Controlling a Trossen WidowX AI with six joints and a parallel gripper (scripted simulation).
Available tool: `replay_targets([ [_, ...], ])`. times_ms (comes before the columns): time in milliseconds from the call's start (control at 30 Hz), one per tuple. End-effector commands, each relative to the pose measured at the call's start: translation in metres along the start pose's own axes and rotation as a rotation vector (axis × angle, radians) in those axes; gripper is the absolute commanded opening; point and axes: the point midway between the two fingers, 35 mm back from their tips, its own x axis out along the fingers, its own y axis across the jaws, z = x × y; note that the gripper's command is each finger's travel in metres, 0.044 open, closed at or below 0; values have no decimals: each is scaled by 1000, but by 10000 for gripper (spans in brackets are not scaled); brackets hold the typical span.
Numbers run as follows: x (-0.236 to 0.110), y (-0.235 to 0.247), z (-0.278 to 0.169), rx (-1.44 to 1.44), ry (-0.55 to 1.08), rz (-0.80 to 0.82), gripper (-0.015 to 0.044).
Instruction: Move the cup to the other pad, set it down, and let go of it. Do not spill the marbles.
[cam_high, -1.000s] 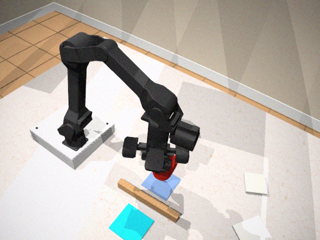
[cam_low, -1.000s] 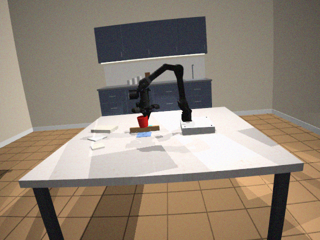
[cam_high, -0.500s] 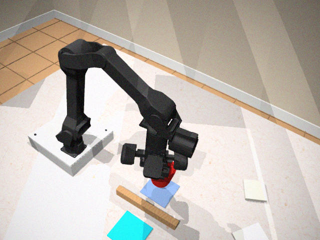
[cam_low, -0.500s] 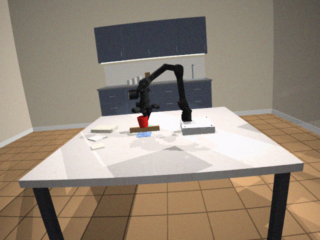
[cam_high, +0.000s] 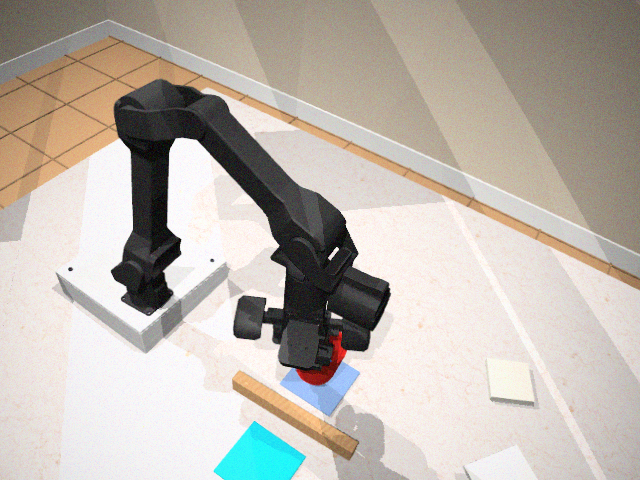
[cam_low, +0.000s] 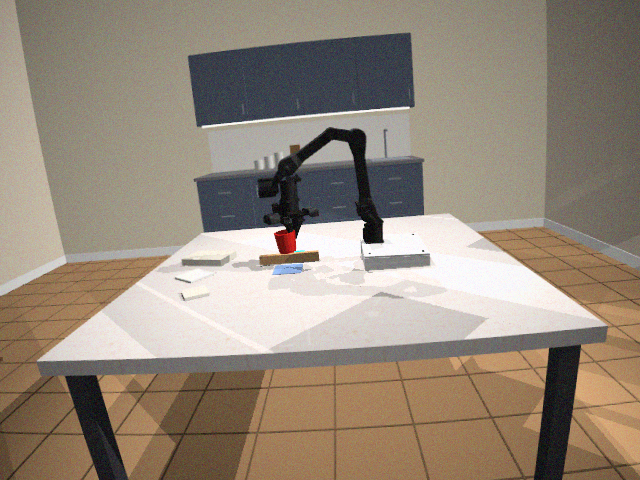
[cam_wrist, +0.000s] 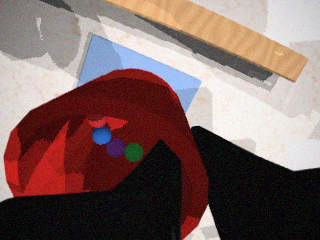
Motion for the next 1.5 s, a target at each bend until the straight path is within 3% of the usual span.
replay_targets([
  [0, 0, -3, 6, -4, 3, -2, 0],
  [1467, -3, -45, 90, -6, -3, -6, 0],
])
